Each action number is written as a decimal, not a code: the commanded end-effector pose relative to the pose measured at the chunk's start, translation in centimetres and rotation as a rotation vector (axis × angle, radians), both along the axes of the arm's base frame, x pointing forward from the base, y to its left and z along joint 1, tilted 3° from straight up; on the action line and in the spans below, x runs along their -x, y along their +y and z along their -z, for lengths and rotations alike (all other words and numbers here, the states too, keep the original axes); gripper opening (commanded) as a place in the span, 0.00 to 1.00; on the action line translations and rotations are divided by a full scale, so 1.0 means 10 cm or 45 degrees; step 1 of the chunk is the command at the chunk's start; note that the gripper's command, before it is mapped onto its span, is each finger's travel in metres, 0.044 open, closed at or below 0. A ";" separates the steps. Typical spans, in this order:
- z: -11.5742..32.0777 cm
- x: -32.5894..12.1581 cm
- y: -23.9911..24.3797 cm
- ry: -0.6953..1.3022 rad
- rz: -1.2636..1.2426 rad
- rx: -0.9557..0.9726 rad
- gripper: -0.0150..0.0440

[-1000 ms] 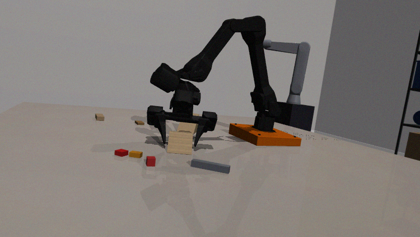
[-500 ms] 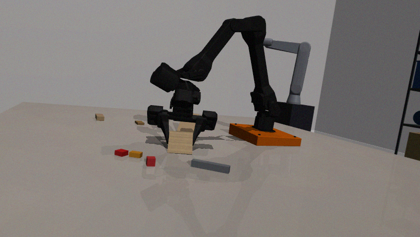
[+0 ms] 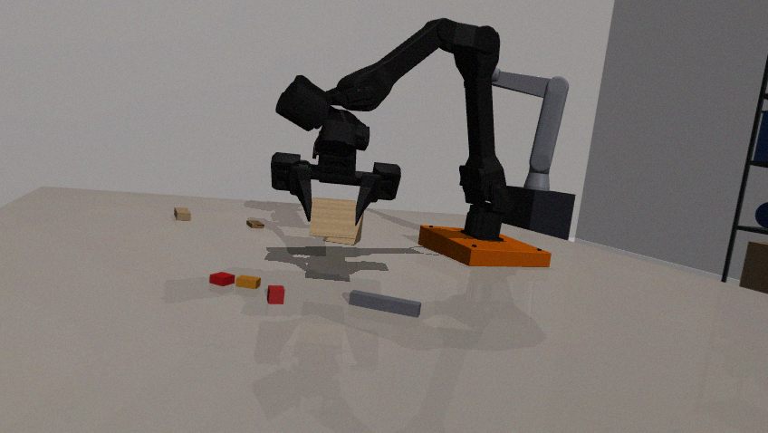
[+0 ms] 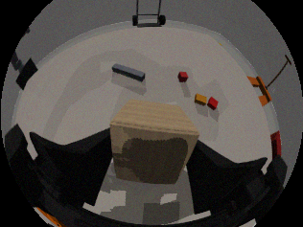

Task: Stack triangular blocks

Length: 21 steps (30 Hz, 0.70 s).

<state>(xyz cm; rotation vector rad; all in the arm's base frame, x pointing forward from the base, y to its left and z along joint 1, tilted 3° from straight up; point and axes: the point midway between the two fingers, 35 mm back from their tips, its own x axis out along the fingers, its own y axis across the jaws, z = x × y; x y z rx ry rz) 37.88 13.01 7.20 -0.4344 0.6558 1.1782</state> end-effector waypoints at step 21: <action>-0.34 -0.02 0.02 0.074 0.037 0.092 0.25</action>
